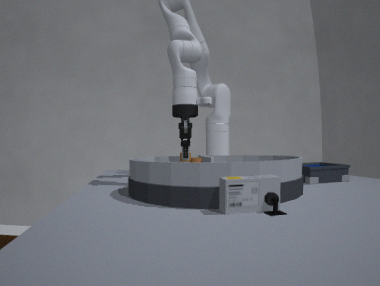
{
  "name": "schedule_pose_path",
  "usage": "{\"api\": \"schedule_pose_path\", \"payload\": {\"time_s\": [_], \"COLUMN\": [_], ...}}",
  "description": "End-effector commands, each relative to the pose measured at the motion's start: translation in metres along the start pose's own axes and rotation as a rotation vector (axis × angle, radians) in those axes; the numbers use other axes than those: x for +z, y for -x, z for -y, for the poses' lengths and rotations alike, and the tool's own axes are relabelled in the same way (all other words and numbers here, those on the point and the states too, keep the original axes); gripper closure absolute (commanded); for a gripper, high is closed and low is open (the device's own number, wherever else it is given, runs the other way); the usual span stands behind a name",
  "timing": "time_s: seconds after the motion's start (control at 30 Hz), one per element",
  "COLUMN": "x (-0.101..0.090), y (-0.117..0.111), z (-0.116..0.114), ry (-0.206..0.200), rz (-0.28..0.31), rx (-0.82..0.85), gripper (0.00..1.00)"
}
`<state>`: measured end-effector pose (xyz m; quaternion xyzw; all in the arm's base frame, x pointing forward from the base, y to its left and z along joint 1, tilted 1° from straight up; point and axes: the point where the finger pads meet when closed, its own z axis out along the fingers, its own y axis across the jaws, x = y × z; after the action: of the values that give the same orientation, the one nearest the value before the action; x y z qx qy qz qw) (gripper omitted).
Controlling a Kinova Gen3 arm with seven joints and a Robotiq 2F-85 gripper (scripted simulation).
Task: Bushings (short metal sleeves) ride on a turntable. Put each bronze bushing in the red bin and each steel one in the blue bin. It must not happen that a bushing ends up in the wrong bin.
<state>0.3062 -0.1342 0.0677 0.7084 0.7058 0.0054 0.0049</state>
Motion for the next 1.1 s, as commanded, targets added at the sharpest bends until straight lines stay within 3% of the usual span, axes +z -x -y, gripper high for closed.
{"api": "schedule_pose_path", "payload": {"time_s": [0.0, 1.07], "x": [-0.002, -0.012], "y": [0.000, 0.000], "z": [0.000, 0.000], "ry": [0.001, 0.001], "rz": [0.001, 0.001], "rx": [0.001, 0.001], "gripper": [1.00, 1.00]}}
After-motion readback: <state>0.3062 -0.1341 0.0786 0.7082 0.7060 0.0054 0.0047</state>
